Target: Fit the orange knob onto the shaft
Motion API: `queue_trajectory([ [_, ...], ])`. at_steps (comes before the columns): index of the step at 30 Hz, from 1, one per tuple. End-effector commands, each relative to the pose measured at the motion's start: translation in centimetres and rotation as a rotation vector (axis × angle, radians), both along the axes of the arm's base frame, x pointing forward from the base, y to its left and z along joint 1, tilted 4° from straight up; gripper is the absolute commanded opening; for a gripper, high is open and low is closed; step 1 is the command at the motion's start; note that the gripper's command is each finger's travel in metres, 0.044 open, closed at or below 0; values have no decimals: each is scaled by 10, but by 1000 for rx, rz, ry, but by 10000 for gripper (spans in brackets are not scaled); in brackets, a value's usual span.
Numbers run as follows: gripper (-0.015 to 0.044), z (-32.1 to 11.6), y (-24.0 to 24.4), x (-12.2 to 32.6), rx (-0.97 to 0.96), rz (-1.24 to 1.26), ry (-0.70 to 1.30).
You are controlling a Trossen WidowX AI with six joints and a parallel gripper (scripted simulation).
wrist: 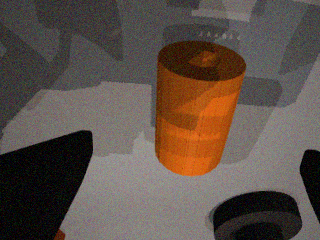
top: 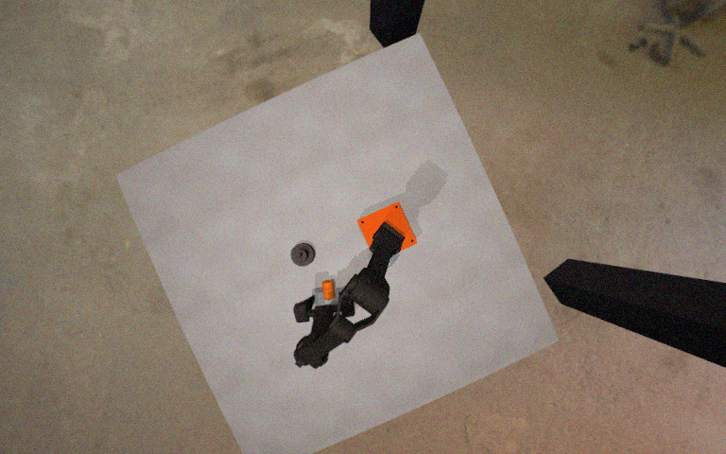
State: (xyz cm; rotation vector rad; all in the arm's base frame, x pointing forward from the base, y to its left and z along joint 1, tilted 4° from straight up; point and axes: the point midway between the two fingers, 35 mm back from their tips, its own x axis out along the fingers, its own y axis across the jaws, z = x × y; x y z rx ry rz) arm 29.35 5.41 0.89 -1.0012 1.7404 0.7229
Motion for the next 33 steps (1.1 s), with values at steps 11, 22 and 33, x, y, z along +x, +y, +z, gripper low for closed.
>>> queue_trajectory([
  [11, 440, -25, -2, -2, -4, 5, 10],
  [22, 440, -42, -3, -4, -4, 5, 10],
  [33, 240, -45, -3, -4, -4, 5, 10],
])
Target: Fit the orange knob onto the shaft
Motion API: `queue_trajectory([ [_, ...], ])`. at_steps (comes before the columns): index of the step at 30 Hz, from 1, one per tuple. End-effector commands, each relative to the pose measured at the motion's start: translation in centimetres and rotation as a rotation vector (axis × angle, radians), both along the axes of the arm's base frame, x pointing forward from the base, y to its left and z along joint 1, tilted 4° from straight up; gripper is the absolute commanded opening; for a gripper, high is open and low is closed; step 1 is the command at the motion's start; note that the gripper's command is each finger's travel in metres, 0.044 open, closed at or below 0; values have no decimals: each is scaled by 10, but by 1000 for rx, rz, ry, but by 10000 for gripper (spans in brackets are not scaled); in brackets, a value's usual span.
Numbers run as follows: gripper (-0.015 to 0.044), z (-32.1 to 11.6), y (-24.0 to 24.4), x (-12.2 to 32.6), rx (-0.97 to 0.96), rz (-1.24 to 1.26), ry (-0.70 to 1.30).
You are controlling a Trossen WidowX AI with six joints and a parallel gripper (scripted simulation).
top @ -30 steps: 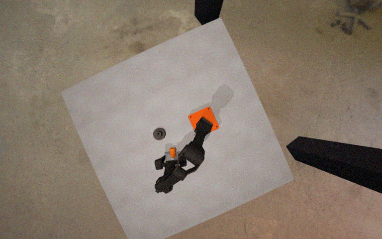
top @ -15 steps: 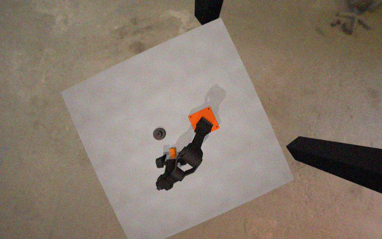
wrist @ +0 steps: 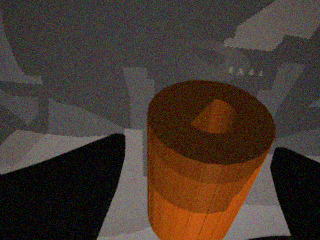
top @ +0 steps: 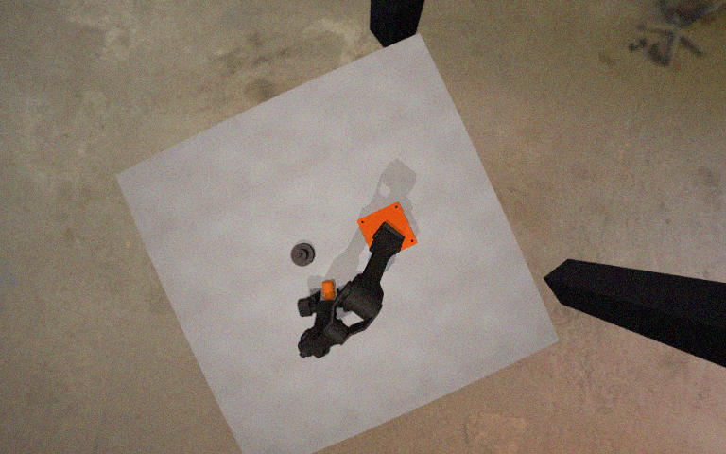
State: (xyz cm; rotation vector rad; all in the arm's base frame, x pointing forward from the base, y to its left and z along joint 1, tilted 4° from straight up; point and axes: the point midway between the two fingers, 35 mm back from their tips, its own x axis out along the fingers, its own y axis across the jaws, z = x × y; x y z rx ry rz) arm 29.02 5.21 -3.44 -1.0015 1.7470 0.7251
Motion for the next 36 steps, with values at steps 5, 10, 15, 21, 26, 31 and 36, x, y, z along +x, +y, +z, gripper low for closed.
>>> queue_trajectory([
  [5, 240, -1, -1, -1, -2, 5, 4],
  [10, 227, -1, -1, -1, -2, 5, 4],
  [15, 193, -1, -1, -1, -2, 5, 4],
  [21, 181, -1, -1, -1, 1, 4, 1],
  [26, 181, 3, -4, -2, 72, -2, -39],
  [31, 181, 6, -8, -4, 147, -5, -81],
  [36, 181, 10, -12, -6, 222, -8, -122],
])
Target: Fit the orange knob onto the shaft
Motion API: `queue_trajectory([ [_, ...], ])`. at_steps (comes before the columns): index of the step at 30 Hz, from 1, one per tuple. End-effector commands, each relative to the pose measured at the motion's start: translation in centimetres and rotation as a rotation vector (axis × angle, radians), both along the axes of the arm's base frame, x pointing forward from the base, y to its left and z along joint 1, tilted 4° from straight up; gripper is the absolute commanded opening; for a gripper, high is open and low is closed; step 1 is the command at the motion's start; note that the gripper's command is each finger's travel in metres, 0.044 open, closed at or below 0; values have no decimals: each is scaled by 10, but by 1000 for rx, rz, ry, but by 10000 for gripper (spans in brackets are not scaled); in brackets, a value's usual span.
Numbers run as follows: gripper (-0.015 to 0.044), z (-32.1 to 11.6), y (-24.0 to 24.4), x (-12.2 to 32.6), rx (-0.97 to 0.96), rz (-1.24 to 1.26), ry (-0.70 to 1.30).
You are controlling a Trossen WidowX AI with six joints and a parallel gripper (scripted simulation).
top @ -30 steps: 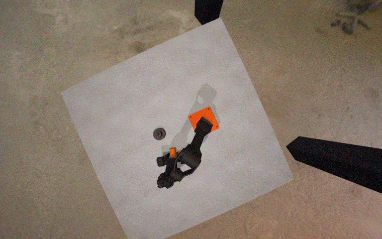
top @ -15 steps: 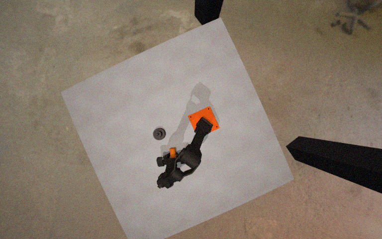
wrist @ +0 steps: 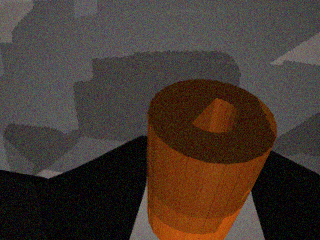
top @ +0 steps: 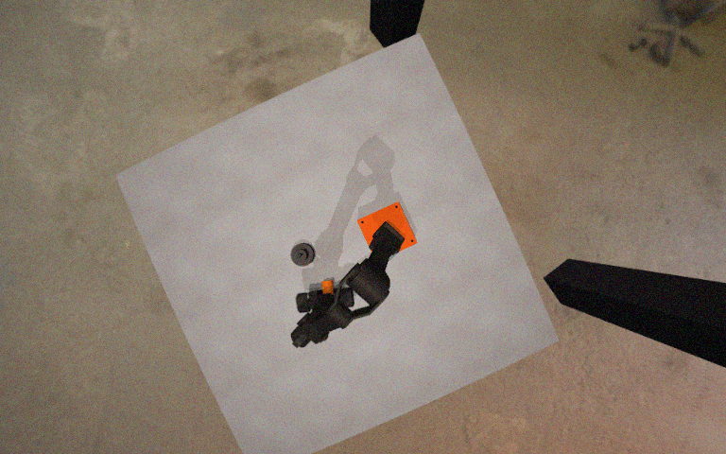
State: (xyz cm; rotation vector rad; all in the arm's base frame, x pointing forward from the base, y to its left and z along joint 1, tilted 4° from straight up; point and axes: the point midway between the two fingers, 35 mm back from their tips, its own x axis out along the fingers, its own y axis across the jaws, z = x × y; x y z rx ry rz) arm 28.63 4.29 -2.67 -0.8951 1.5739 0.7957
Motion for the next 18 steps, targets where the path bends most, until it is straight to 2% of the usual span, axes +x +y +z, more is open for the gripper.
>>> queue_trajectory([
  [1, 181, 2, -4, -3, 62, 0, -33],
  [18, 181, 9, -20, -11, 313, -10, -172],
])
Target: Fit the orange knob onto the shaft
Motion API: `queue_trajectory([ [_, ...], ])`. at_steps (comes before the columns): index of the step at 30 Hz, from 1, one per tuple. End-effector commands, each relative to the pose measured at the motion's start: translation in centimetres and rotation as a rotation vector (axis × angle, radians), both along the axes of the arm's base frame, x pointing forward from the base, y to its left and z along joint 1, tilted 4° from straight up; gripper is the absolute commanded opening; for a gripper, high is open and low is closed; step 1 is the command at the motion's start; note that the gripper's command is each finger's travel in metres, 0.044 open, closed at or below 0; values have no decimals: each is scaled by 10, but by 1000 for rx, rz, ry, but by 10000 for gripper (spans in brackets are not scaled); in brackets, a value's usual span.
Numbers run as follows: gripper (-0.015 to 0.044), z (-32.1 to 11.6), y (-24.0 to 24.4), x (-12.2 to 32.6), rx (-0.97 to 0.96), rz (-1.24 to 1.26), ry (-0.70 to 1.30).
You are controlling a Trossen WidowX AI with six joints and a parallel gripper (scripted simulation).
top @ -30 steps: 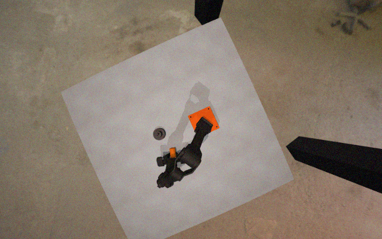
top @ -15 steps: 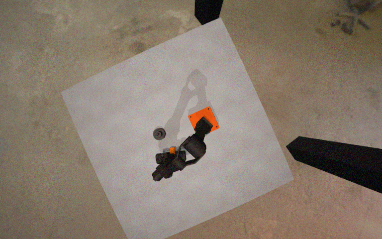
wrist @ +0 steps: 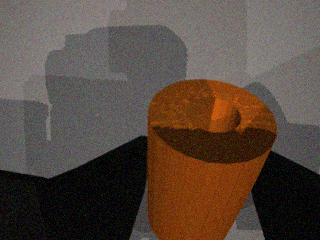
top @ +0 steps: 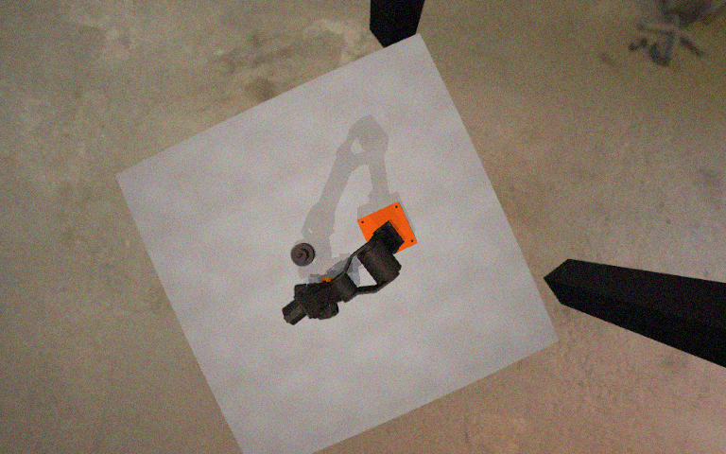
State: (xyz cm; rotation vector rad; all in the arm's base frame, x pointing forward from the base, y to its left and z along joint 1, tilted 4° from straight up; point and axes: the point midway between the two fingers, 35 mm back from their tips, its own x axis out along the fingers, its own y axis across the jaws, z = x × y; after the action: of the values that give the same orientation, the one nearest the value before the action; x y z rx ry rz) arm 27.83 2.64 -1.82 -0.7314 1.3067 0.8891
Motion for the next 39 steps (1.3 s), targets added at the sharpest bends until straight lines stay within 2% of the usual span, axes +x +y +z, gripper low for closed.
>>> queue_trajectory([
  [1, 181, 1, -4, -3, 58, 0, -33],
  [37, 181, -2, -39, -23, 582, -20, -323],
  [39, 181, -2, -38, -23, 560, -19, -311],
])
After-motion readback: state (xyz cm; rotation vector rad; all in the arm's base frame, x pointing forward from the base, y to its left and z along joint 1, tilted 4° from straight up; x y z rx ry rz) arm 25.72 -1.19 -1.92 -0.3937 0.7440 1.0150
